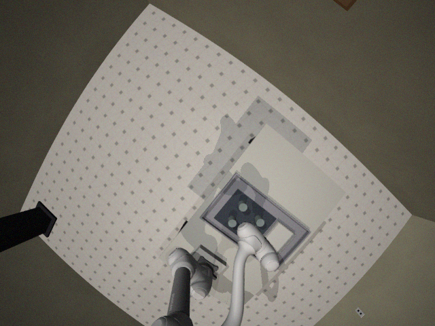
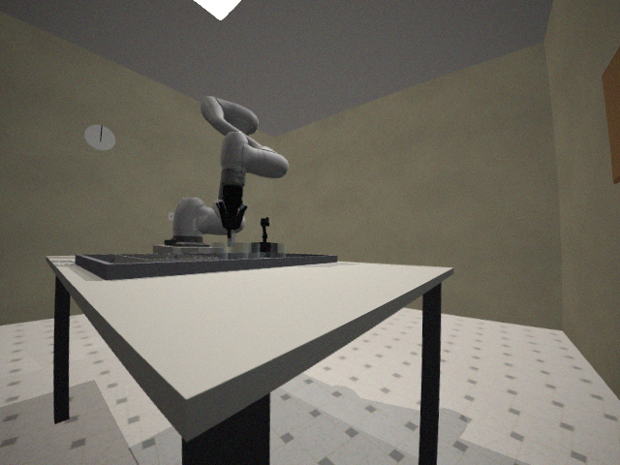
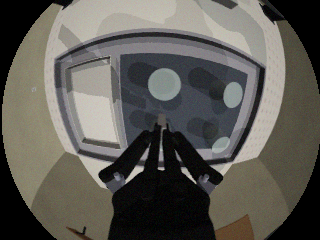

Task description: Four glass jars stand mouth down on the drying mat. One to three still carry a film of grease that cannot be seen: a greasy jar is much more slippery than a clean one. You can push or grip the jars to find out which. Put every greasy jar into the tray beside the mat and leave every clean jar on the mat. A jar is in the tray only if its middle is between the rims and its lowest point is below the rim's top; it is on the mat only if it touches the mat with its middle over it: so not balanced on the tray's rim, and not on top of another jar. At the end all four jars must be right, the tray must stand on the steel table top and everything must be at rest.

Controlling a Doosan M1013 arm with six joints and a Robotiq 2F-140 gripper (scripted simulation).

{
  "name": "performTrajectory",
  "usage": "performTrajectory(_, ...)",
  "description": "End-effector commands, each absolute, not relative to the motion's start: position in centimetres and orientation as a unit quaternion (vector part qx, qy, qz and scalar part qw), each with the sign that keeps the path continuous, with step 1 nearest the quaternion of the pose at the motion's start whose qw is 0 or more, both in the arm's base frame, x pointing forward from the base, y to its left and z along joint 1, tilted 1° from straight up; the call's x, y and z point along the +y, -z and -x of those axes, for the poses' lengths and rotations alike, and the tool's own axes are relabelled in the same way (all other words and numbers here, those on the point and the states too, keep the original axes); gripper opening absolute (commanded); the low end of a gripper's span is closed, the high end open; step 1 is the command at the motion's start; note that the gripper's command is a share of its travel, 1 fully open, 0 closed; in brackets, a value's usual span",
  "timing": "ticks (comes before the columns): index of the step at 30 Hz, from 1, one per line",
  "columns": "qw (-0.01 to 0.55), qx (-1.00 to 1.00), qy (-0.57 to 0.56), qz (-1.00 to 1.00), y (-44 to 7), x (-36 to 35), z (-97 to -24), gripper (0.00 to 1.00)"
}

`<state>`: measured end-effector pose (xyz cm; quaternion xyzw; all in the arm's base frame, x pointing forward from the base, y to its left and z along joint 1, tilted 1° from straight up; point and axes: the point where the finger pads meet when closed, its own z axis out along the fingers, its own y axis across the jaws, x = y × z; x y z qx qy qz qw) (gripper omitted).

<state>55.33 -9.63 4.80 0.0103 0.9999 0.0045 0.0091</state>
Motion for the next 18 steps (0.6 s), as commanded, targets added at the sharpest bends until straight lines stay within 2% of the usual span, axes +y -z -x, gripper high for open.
performTrajectory(1,0.009,1.0,-0.005,-0.01,-4.81,-9.63,-55.37,0.0)
performTrajectory(18,0.009,1.0,-0.005,-0.01,-4.81,-9.63,-55.57,0.0)
